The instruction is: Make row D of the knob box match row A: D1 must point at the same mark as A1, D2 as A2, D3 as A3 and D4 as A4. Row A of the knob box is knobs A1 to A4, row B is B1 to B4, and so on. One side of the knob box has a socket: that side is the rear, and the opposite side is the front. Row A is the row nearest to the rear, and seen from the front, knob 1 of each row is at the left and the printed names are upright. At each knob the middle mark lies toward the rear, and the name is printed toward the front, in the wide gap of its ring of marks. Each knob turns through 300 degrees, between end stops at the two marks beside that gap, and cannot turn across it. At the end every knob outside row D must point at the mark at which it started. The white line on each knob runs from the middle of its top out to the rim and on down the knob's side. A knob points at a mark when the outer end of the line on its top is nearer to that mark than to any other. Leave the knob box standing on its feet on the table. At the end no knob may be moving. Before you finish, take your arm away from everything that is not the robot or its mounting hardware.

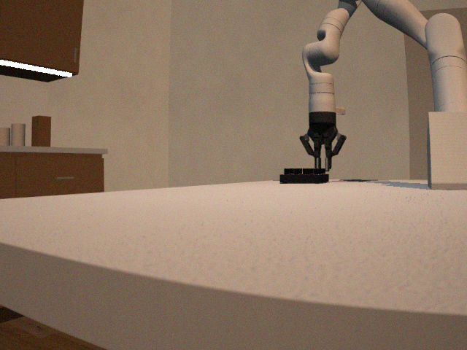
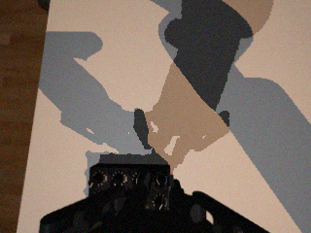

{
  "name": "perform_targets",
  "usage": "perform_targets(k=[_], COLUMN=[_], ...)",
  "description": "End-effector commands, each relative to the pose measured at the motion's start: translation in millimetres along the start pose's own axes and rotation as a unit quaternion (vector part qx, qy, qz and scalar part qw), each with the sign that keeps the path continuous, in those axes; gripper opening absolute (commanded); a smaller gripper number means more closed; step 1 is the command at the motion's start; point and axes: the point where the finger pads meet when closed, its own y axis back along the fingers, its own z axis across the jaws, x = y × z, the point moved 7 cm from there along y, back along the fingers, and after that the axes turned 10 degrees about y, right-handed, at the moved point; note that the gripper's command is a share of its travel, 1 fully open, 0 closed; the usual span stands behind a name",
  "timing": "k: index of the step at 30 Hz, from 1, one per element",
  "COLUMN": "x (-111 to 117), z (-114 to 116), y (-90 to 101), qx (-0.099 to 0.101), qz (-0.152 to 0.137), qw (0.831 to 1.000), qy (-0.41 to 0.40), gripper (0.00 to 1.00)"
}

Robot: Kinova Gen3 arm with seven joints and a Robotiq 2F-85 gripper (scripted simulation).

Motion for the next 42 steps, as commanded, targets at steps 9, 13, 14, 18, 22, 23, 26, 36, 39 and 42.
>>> perform_targets(k=[9,13,14,18,22,23,26,36,39,42], x=[0.0,0.0,0.0,0.0,0.0,0.0,0.0,0.0,0.0,0.0], z=[-0.4,-0.4,-0.4,-0.4,-0.4,-0.4,-0.4,-0.4,-0.4,-0.4], y=[0.5,0.5,0.5,0.5,0.5,0.5,0.5,0.5,0.5,0.5], qx=[0.001,0.001,0.001,0.001,0.001,0.001,0.001,0.001,0.001,0.001], qz=[0.000,0.000,0.000,0.000,0.000,0.000,0.000,0.000,0.000,0.000], qw=[1.000,1.000,1.000,1.000,1.000,1.000,1.000,1.000,1.000,1.000], qy=[0.000,0.000,0.000,0.000,0.000,0.000,0.000,0.000,0.000,0.000], gripper=[0.19,0.19,0.19,0.19,0.19,0.19,0.19,0.08,0.08,0.08])
